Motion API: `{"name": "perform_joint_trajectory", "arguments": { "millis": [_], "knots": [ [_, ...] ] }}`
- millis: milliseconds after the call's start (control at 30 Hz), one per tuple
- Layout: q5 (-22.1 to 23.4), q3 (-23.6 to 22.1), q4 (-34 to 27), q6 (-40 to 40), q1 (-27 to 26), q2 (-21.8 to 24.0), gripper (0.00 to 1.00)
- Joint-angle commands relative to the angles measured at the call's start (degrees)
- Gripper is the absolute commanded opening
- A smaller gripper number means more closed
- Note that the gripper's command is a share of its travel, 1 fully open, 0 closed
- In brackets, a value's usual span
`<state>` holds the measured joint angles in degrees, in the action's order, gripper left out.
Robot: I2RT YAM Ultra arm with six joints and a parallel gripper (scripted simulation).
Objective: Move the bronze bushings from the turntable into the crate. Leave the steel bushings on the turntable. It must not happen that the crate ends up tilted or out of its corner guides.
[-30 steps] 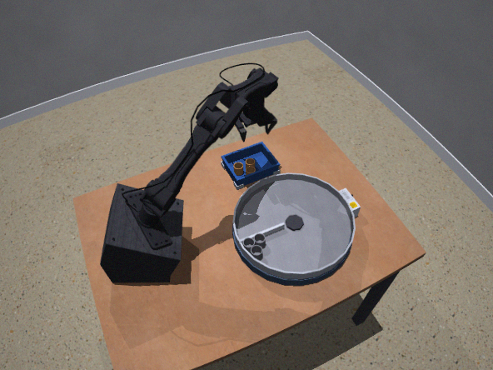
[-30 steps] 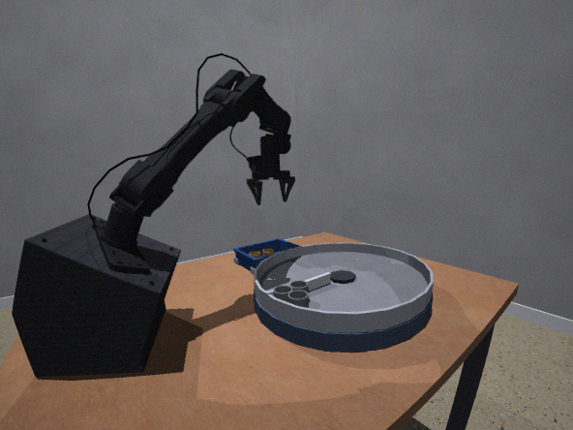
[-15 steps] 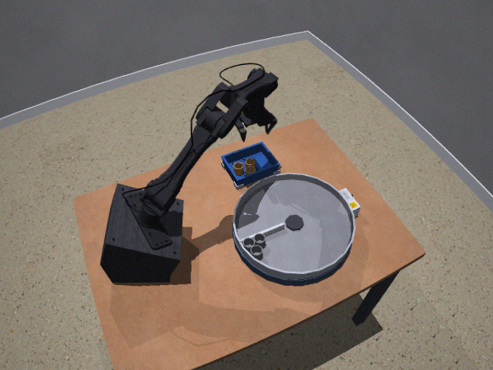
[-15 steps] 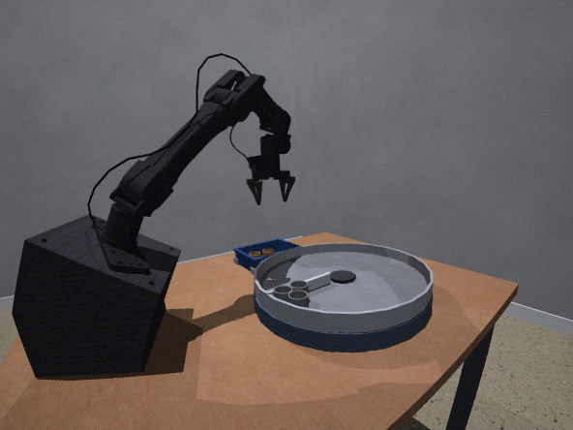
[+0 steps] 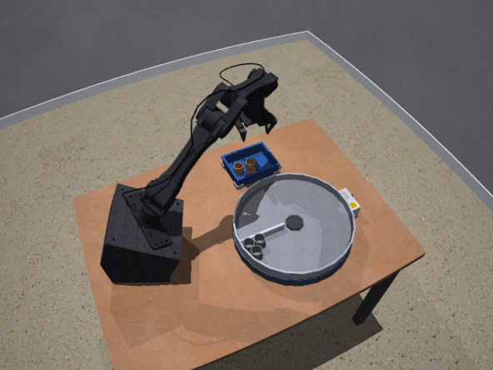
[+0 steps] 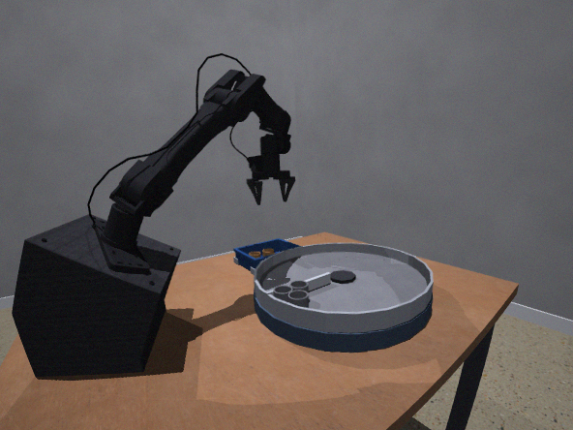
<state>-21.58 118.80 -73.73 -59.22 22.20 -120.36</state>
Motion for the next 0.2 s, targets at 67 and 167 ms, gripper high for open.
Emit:
{"name": "perform_joint_trajectory", "arguments": {
  "millis": [67,167],
  "knots": [
    [0.4,1.9,-0.7,0.5,0.9,1.7,1.0],
    [0.4,1.9,-0.7,0.5,0.9,1.7,1.0]
  ]
}}
